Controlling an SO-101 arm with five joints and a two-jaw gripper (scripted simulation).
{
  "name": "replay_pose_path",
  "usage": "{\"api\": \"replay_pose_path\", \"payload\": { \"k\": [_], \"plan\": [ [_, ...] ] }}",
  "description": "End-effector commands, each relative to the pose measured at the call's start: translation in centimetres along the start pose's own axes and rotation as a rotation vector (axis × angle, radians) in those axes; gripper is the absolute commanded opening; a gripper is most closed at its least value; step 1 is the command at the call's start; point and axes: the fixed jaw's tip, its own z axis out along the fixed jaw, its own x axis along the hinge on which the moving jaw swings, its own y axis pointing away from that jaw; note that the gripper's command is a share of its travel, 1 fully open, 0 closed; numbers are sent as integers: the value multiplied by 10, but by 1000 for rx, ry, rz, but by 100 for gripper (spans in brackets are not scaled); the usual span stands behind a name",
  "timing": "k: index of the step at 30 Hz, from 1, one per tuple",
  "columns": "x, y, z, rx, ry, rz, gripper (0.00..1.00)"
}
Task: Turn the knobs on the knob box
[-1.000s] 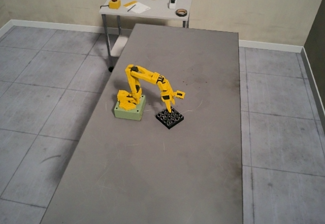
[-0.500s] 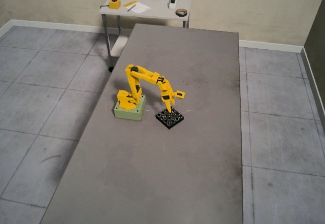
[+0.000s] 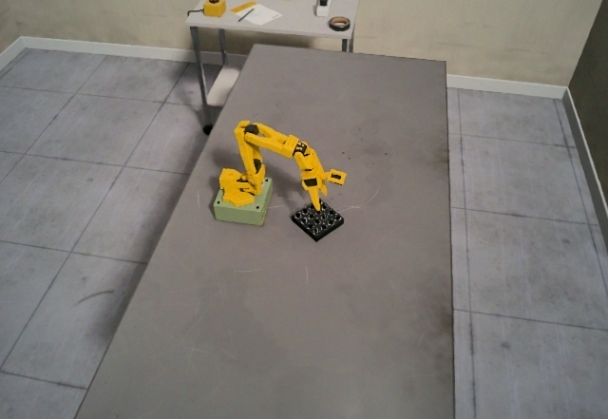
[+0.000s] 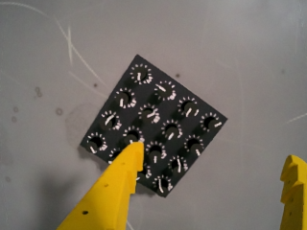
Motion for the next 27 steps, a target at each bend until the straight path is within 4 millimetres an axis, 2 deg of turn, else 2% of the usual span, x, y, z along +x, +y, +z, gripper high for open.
{"api": "replay_pose_path", "payload": {
  "k": [1,13,21,23,27],
  "plan": [
    [-1,0,2,-1,0,8,40],
    [6,0,2,-2,34,0,40],
    [38,2,13,-9,213,0,40],
    [38,2,13,-9,213,0,40],
    [56,2,17,-13,317,0,40]
  ]
}}
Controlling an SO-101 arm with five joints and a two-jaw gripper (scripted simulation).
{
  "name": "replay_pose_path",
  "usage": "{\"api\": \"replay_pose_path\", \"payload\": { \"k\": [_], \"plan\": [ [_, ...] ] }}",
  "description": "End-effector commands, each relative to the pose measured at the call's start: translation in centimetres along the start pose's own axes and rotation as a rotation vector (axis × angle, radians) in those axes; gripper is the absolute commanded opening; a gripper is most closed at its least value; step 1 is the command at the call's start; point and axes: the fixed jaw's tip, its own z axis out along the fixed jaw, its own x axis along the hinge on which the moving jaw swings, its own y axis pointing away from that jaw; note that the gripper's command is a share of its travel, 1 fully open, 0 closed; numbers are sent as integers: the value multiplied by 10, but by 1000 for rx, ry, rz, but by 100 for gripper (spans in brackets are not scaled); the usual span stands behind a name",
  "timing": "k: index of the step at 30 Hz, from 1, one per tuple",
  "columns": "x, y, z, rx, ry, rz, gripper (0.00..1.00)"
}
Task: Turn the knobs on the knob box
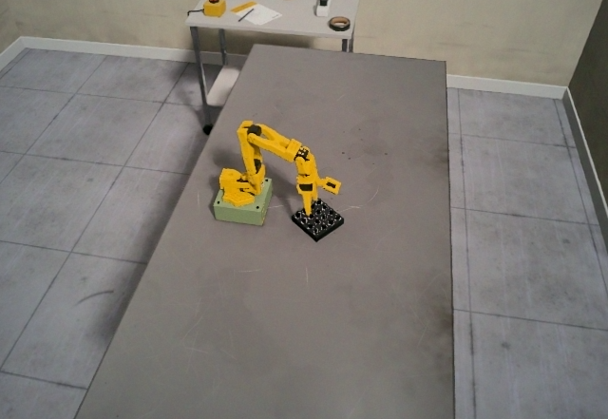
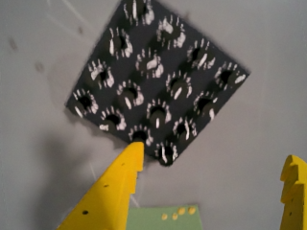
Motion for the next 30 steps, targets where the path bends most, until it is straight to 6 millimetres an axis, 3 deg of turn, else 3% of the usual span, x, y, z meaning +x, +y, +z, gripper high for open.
{"api": "replay_pose_path", "payload": {
  "k": [1,8,30],
  "plan": [
    [20,1,10,-5,115,0,40],
    [34,1,14,-8,203,0,40],
    [36,2,15,-16,206,-71,39]
  ]
}}
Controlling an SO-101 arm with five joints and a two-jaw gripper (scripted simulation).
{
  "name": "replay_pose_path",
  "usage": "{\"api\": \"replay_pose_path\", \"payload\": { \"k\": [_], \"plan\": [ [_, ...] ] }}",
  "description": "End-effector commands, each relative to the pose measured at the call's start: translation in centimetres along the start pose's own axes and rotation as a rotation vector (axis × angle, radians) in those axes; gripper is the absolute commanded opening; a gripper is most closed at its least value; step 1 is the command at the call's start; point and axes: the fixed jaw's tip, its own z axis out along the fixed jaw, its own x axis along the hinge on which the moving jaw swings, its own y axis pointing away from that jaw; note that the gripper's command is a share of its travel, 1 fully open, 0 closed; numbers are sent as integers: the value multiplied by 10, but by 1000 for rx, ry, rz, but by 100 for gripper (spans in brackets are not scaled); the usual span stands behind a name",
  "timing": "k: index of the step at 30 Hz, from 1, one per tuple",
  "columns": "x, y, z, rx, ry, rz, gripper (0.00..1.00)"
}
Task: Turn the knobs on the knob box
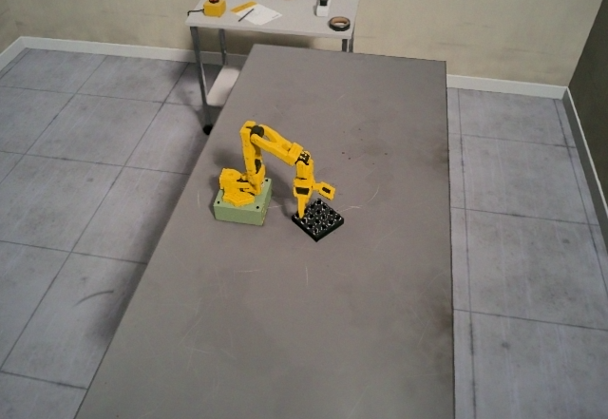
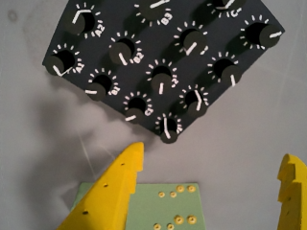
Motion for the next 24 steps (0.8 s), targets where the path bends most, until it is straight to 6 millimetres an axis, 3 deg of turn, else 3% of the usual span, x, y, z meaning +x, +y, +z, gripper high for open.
{"api": "replay_pose_path", "payload": {
  "k": [1,17,24],
  "plan": [
    [9,2,5,-6,48,-36,39],
    [11,5,5,-14,46,-374,34],
    [12,7,5,-20,45,-629,30]
  ]
}}
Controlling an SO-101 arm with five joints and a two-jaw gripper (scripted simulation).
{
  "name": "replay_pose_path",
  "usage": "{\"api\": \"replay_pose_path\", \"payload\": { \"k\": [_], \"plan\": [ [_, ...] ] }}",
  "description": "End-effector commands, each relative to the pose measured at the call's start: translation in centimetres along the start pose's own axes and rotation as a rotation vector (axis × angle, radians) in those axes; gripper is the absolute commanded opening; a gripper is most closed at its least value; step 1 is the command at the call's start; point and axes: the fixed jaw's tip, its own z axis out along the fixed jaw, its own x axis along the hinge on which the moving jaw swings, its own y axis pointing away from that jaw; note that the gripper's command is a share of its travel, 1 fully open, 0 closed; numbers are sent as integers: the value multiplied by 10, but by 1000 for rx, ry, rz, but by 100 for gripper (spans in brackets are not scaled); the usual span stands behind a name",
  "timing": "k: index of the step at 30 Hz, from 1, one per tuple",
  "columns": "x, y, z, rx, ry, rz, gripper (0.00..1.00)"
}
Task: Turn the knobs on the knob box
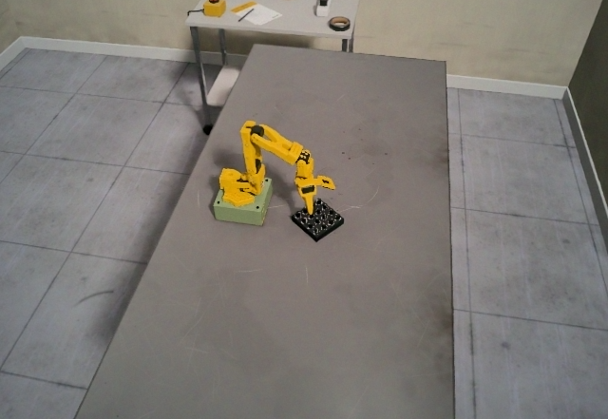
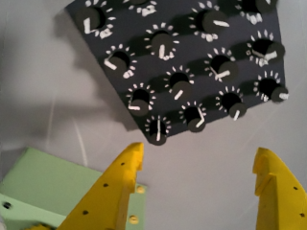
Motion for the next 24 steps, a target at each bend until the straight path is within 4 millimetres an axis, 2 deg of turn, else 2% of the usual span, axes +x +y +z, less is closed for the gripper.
{"api": "replay_pose_path", "payload": {
  "k": [1,8,10,24],
  "plan": [
    [6,7,5,-30,37,-161,29],
    [7,9,5,-35,33,-450,25],
    [7,9,5,-35,33,-450,25],
    [7,12,4,-44,23,-1001,16]
  ]
}}
